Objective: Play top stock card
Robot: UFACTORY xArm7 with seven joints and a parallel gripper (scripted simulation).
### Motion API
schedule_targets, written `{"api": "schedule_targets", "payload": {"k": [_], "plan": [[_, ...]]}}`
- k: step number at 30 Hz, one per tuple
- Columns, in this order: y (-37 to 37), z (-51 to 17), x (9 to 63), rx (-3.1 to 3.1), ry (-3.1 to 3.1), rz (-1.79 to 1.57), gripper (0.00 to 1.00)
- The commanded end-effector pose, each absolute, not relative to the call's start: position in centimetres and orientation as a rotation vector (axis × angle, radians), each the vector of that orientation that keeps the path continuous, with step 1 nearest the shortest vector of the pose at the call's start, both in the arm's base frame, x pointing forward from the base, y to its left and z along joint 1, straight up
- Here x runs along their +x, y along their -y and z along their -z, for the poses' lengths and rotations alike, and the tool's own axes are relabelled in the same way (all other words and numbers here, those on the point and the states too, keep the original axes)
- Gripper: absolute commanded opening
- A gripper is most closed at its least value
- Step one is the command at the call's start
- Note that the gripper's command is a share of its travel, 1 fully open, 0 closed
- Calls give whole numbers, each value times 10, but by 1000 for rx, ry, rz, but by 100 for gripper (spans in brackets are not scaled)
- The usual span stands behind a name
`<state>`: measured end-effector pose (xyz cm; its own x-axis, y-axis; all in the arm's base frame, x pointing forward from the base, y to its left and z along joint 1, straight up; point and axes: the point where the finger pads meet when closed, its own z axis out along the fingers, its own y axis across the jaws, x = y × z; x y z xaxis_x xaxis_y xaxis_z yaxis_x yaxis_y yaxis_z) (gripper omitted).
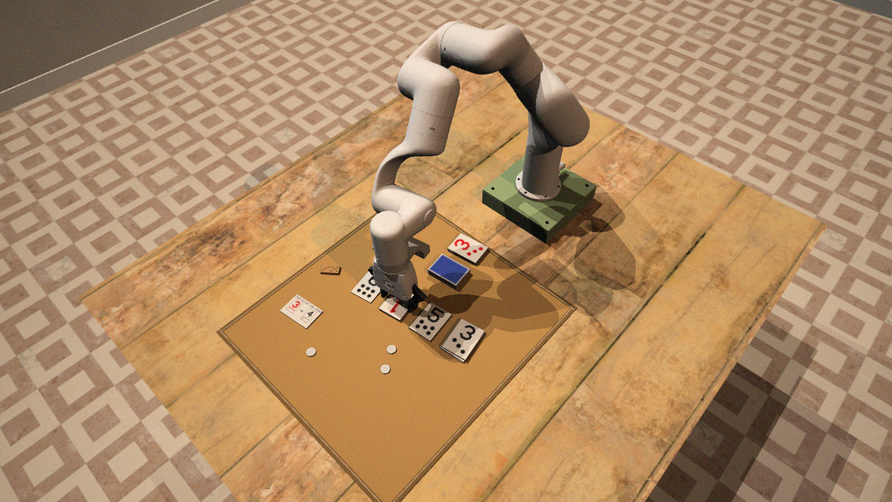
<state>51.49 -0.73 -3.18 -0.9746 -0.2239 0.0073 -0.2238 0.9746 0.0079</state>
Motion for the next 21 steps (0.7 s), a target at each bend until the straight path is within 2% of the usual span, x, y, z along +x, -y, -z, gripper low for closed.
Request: {"api": "schedule_targets", "payload": {"k": [1,21], "plan": [[7,30,517,354,3118,10,87],[7,23,517,354,3118,10,87]]}}
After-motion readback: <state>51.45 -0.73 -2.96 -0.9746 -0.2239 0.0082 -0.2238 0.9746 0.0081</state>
